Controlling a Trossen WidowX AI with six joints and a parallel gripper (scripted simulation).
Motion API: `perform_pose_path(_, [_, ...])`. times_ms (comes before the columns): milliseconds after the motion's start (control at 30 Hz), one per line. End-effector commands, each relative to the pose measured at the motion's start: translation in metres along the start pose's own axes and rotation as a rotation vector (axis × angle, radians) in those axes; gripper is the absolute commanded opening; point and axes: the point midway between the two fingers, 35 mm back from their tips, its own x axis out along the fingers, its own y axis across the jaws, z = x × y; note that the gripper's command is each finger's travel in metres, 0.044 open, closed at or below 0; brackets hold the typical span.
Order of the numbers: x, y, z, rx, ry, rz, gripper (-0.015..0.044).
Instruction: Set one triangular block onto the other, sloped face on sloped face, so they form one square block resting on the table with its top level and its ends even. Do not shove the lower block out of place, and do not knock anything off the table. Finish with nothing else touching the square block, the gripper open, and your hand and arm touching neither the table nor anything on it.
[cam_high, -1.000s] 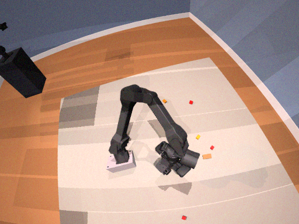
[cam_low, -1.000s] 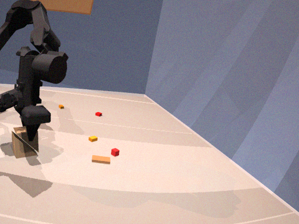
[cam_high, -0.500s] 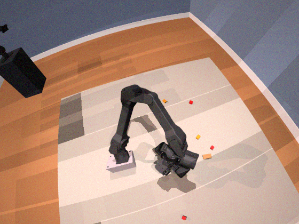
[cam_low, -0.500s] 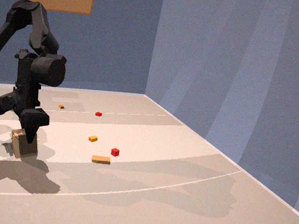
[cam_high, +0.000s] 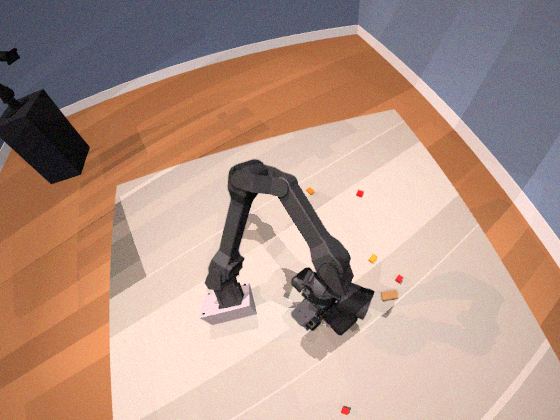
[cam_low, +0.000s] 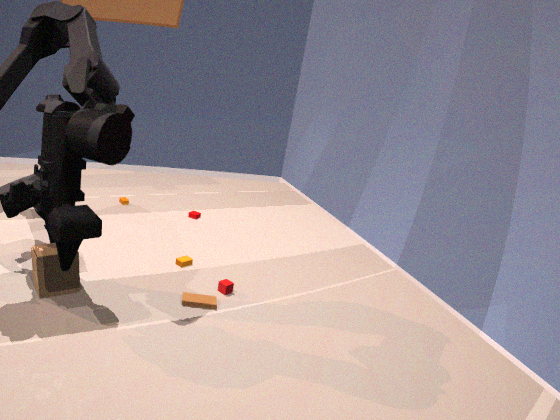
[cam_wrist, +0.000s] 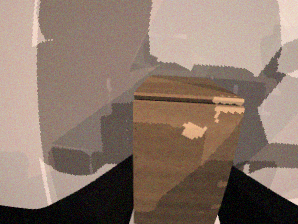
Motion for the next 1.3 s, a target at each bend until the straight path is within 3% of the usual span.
perform_pose_path(0, [-0.0003,0.0001,-0.0009,0.003,0.005,0.002,0.0000])
perform_pose_path(1000, [0.0015,0.0000,-0.0004,0.002,0.004,0.002,0.0000])
perform_pose_path(1267, [0.0016,-0.0001,0.0004,-0.002,0.001,0.002,0.0210])
